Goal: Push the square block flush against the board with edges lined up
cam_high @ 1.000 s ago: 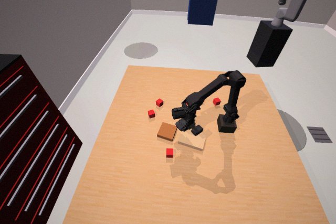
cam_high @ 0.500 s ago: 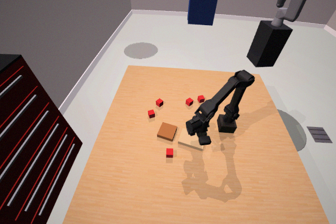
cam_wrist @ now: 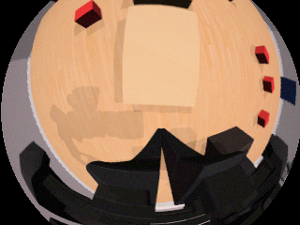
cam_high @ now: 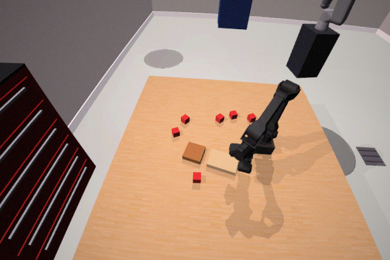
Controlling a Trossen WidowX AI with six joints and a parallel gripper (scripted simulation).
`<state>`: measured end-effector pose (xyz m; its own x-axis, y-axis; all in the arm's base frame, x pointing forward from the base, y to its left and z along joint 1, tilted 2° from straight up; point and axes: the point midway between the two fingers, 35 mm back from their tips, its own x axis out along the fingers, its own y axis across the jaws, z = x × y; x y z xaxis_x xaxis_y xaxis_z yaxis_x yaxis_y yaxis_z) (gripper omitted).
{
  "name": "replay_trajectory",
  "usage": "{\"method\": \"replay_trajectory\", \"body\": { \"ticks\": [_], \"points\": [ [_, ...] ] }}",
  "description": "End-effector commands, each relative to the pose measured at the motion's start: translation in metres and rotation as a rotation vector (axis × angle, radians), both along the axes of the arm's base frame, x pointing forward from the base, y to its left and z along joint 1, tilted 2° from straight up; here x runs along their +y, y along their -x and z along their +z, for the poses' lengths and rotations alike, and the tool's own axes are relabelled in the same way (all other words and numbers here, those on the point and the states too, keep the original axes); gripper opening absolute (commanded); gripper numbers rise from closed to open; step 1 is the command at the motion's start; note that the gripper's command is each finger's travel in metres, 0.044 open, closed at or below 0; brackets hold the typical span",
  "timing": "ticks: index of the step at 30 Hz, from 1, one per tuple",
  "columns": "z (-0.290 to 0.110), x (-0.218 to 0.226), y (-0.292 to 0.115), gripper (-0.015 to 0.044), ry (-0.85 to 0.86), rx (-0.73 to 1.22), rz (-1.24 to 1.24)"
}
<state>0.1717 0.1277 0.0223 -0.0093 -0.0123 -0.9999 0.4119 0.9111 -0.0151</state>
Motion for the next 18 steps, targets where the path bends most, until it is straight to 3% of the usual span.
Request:
{"method": "replay_trajectory", "body": {
  "ticks": [1, 6, 18],
  "points": [
    [-0.003, 0.001, 0.002, 0.0, -0.003, 0.0, -0.023],
    [-0.054, 0.001, 0.006, 0.0, -0.002, 0.0, -0.044],
    [-0.056, -0.003, -0.003, 0.0, -0.002, -0.001, -0.045]
  ]
}}
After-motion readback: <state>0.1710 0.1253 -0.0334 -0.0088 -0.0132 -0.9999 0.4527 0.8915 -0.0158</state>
